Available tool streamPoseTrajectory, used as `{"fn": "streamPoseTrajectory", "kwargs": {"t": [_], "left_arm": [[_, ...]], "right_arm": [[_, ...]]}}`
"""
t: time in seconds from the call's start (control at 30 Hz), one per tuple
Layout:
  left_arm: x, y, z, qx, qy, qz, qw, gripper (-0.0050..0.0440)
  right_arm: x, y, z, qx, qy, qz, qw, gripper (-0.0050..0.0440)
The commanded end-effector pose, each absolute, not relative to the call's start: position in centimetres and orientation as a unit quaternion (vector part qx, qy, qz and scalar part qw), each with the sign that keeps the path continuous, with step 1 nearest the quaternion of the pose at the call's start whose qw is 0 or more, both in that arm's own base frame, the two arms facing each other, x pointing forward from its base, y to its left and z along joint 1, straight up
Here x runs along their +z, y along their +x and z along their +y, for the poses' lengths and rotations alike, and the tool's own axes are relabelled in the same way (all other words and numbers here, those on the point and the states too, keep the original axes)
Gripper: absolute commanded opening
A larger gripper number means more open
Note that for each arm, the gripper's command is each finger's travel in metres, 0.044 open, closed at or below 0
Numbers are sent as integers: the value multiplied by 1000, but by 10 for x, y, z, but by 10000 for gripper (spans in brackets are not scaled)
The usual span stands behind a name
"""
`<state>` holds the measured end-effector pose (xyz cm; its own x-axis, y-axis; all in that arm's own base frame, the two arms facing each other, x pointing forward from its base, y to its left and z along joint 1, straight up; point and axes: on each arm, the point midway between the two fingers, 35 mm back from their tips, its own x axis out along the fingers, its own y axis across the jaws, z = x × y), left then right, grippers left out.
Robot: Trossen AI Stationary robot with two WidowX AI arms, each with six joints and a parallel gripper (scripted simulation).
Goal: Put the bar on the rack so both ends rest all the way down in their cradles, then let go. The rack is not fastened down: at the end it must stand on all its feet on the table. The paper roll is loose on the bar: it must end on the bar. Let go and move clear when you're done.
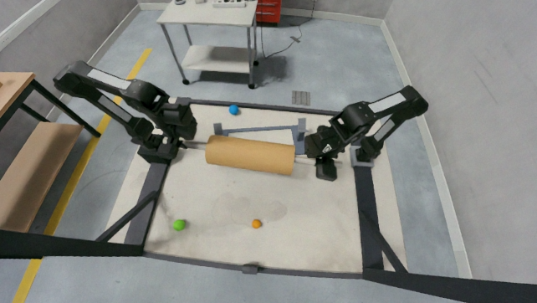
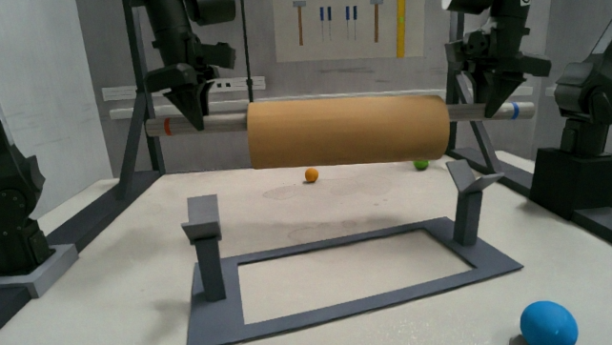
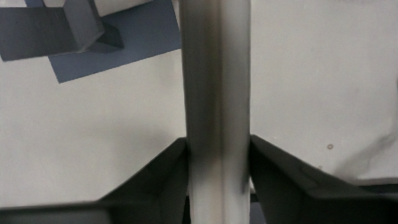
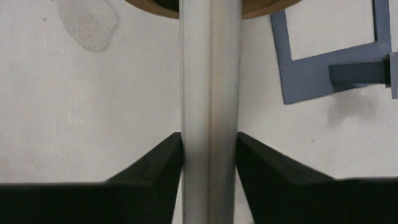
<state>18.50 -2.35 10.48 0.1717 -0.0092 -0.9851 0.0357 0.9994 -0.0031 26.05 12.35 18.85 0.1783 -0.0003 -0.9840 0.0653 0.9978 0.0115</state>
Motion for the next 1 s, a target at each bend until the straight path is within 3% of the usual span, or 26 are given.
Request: {"fn": "streamPoseTrajectory", "kwargs": {"t": [0.0, 0.97], "left_arm": [[121, 192, -17, -9, 7, 624, 781, 50], [134, 198, 11, 17, -14, 624, 781, 50]], "right_arm": [[203, 256, 110, -7, 30, 627, 778, 50], [218, 251, 52, 15, 6, 620, 784, 50]]}}
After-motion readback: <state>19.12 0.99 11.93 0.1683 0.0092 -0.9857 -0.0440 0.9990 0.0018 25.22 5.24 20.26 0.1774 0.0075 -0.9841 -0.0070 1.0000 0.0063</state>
